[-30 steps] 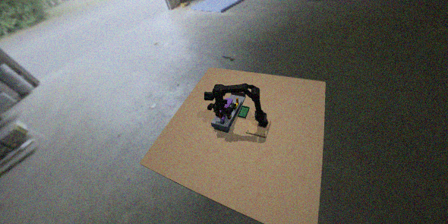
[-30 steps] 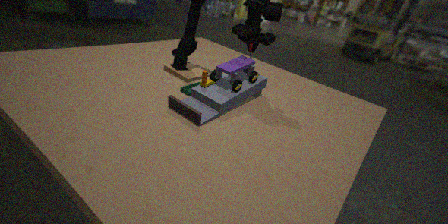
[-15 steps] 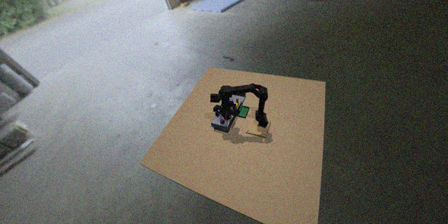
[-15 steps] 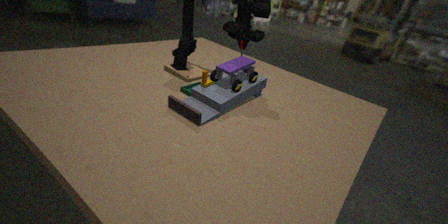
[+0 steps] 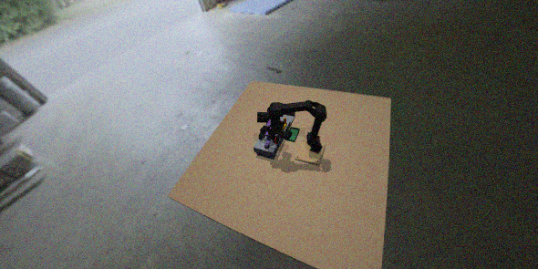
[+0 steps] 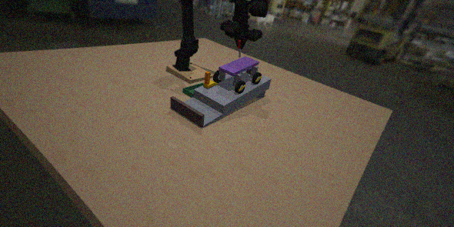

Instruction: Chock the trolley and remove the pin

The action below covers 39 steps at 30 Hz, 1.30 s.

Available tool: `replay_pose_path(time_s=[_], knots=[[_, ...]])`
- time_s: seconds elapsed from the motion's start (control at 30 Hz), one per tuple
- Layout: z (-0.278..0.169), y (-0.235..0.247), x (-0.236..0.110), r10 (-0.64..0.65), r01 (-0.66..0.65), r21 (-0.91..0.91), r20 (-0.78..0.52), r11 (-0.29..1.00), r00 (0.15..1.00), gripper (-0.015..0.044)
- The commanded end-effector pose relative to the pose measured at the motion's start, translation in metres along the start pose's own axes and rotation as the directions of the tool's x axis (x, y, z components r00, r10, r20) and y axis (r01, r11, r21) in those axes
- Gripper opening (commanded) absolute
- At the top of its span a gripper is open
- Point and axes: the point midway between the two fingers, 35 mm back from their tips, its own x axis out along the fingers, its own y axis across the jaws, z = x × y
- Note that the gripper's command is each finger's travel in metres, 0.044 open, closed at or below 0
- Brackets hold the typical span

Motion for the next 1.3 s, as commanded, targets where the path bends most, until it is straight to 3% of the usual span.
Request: replay_pose_path(time_s=[0.0, 1.27], knots=[[0.013, -0.001, -0.002, 0.002, -0.002, -0.001, -0.002, 1.0, 1.0, 0.0], [0.145, 0.001, -0.018, 0.001, -0.001, -0.002, 0.012, 1.0, 1.0, 0.0]])
